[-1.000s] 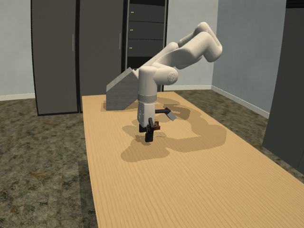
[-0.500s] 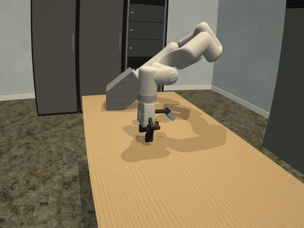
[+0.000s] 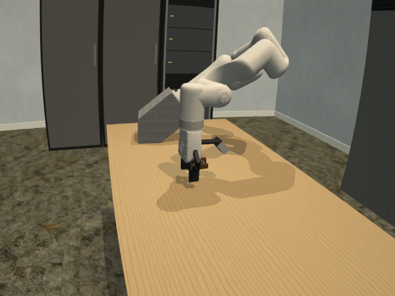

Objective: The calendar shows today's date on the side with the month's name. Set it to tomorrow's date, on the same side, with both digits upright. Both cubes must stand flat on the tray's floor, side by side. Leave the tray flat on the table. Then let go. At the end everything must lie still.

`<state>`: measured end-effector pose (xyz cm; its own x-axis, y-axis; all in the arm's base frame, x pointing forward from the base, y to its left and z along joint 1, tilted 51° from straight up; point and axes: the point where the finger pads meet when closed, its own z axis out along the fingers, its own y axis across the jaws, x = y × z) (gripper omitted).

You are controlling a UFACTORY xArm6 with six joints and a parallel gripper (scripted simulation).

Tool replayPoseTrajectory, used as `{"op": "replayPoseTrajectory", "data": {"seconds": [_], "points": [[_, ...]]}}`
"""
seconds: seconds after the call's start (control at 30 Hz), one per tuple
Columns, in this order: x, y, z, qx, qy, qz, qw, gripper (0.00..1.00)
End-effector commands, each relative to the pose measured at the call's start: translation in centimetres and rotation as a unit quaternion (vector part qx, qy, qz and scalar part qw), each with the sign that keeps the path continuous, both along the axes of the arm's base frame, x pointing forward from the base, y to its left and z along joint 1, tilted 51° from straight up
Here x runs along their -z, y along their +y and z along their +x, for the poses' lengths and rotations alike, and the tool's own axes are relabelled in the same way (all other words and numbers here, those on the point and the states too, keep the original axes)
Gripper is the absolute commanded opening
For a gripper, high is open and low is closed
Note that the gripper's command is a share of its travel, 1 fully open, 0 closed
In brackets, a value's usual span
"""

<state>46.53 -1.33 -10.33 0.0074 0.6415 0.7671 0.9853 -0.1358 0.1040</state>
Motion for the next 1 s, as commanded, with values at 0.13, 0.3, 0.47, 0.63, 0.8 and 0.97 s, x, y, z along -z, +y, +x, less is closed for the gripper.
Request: {"op": "replayPoseTrajectory", "data": {"seconds": [0.13, 0.3, 0.47, 0.63, 0.8, 0.97], "points": [[-1.4, -1.8, -0.2, 0.001, -0.001, -0.001, 1.000, 1.00], [-1.9, -2.2, -0.4, 0.001, -0.001, -0.001, 1.000, 1.00], [-1.9, -2.3, -0.4, 0.010, 0.010, 0.002, 1.000, 1.00], [-1.7, -2.3, -0.8, 0.072, 0.083, 0.018, 0.994, 1.00], [-0.9, -2.5, -3.0, 0.072, 0.083, 0.018, 0.994, 1.00], [-0.8, -2.5, -3.1, 0.091, 0.105, 0.024, 0.990, 1.00]]}}
